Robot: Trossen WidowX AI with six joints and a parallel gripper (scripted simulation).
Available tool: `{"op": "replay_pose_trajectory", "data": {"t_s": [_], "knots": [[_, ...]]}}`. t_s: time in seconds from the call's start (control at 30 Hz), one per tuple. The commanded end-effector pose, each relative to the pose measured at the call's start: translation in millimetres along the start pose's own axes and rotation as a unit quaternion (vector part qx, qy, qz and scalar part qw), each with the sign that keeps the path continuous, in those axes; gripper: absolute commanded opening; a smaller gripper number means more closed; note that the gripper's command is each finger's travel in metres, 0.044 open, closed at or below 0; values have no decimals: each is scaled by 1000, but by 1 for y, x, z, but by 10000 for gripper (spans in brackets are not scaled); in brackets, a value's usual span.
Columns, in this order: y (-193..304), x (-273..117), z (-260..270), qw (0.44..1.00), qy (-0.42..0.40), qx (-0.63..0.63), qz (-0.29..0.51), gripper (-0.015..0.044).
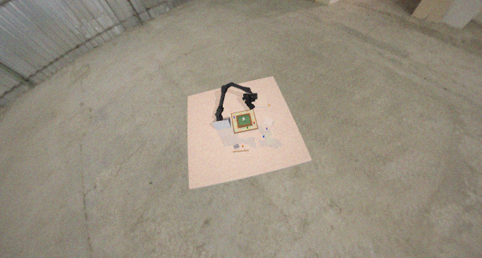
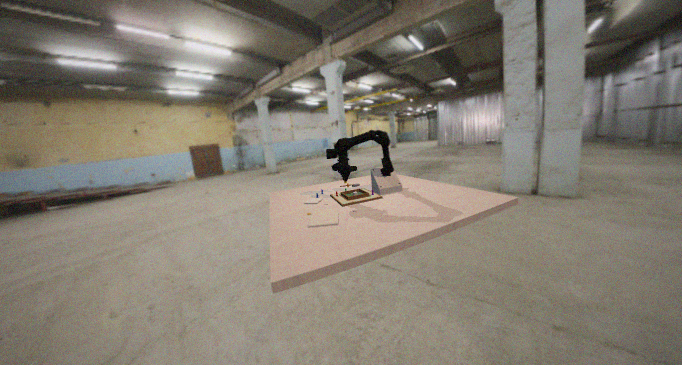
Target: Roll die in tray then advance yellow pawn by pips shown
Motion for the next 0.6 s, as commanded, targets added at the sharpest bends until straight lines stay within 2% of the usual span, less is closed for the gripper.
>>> {"op": "replay_pose_trajectory", "data": {"t_s": [0.0, 0.57], "knots": [[11, 2, 8, 1000, 2, 3, -1, 0], [65, 19, 35, 1000, 5, 8, 0, 0]]}}
Point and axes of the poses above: the point midway between the two fingers, 35 mm back from their tips, its own x axis out along the fingers, its own z axis across the jaws, y = z × x, the point moved 9 cm from there along -x, back along the fingers, and after that the axes turned 13 degrees about x, right-handed, at the moved point
